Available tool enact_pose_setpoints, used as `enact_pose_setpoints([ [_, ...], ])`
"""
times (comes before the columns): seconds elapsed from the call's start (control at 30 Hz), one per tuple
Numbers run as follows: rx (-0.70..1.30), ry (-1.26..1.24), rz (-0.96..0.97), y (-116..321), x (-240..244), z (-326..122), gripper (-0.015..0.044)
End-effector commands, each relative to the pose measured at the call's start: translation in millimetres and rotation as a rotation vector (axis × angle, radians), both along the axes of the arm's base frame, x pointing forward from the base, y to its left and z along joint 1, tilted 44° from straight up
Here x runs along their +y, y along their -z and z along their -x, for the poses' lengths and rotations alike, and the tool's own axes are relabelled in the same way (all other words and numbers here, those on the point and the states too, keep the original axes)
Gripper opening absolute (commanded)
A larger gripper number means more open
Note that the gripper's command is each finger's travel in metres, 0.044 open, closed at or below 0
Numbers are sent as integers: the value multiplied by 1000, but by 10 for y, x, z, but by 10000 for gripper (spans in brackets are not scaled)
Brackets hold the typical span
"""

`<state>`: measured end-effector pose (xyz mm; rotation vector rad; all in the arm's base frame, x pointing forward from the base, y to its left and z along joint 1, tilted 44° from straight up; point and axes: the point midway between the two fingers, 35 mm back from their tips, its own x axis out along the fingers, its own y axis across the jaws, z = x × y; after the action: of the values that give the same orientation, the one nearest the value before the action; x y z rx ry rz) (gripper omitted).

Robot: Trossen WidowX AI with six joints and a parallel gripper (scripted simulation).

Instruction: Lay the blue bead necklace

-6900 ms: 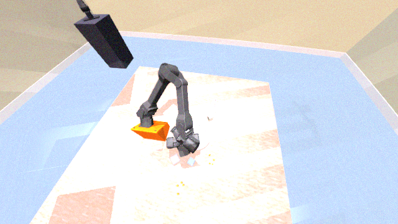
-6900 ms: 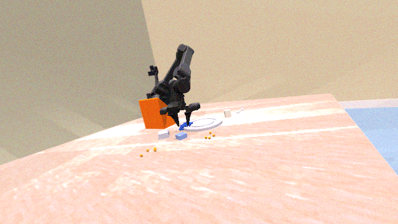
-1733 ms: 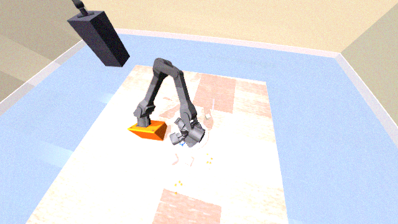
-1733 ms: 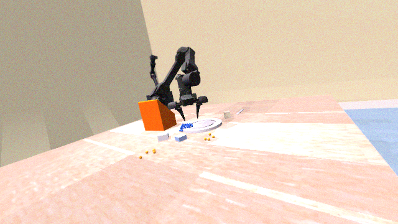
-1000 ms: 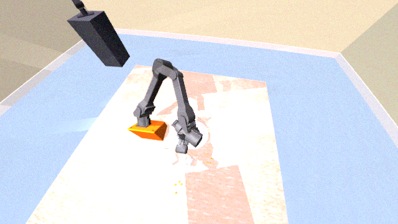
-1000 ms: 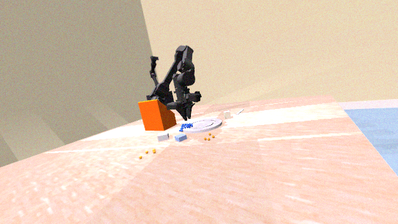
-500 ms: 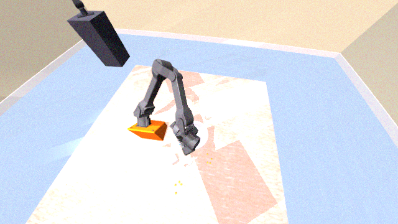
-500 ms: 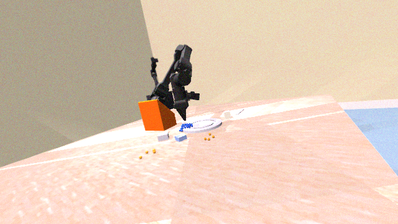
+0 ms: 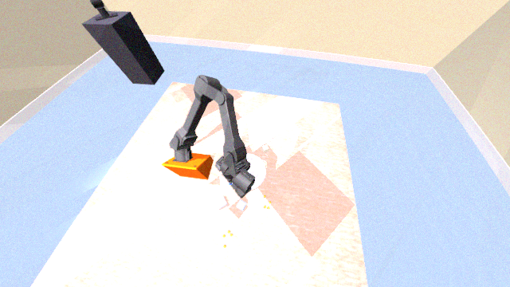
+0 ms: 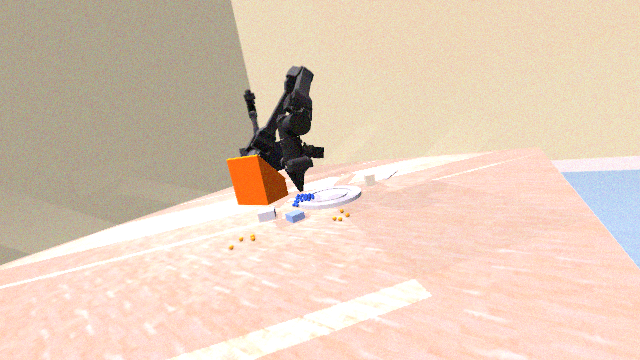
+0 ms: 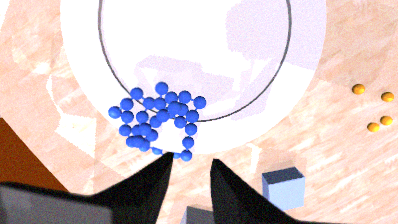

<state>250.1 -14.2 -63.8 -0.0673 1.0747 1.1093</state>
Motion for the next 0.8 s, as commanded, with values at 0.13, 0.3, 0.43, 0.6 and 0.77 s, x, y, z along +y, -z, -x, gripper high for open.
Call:
enact_pose_setpoints([
  [0.13, 1, -2, 0, 26, 27, 1, 120],
  [0.3, 2, -2, -2, 75, 76, 4, 120],
  [0.43, 4, -1, -4, 121, 122, 8, 120],
  [0.6, 6, -1, -6, 176, 181, 15, 120],
  [0.77, 8, 0, -8, 228, 237, 25, 120],
])
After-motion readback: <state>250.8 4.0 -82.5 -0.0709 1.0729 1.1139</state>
